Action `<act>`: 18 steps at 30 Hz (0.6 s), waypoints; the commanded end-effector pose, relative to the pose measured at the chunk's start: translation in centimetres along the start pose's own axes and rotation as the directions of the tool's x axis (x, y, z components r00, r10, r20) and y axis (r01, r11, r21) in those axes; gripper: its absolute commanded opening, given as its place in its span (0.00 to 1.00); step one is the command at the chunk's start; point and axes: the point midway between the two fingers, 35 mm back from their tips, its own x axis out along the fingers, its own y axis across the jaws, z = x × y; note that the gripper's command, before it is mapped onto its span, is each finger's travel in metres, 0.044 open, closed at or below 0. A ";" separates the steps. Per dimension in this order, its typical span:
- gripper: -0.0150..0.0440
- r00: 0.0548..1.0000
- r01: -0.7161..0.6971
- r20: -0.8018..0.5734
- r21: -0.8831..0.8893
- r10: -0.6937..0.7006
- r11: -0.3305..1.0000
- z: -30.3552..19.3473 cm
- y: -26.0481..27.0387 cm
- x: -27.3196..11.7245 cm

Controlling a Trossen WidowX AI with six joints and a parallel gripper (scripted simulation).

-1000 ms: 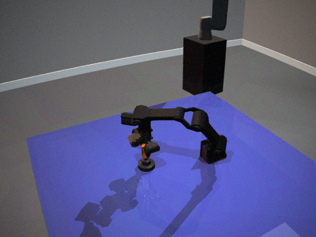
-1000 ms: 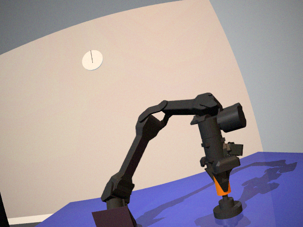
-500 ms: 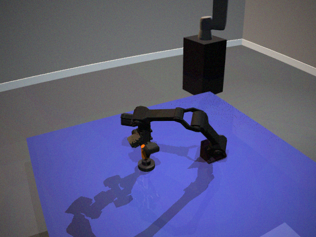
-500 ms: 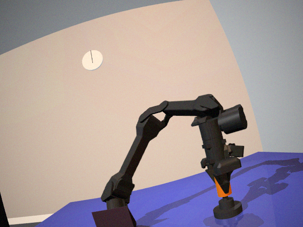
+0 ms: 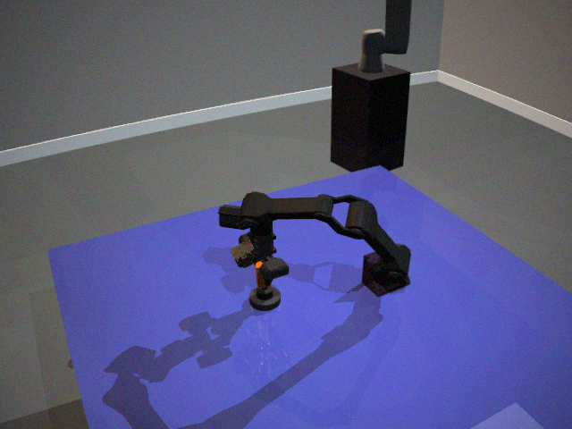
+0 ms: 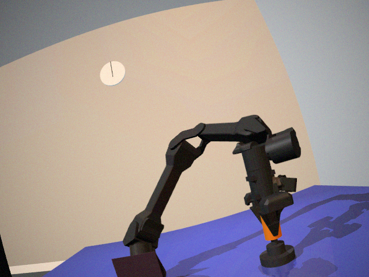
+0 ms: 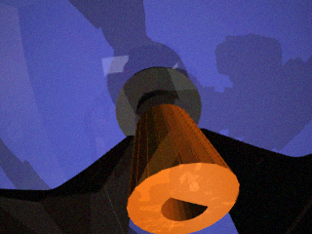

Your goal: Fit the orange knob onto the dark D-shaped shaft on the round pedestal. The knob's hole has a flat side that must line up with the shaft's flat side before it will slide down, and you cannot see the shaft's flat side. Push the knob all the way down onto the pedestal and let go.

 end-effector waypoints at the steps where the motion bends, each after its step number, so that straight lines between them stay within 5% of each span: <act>1: 0.25 1.000 -0.001 0.008 -0.009 0.001 1.000 -0.1 0.2 -0.4; 7: 0.25 1.000 0.001 0.007 -0.197 0.001 0.980 -0.2 0.2 -0.5; 18: 0.25 1.000 0.001 0.008 -0.208 0.001 0.978 -0.1 -0.1 -0.2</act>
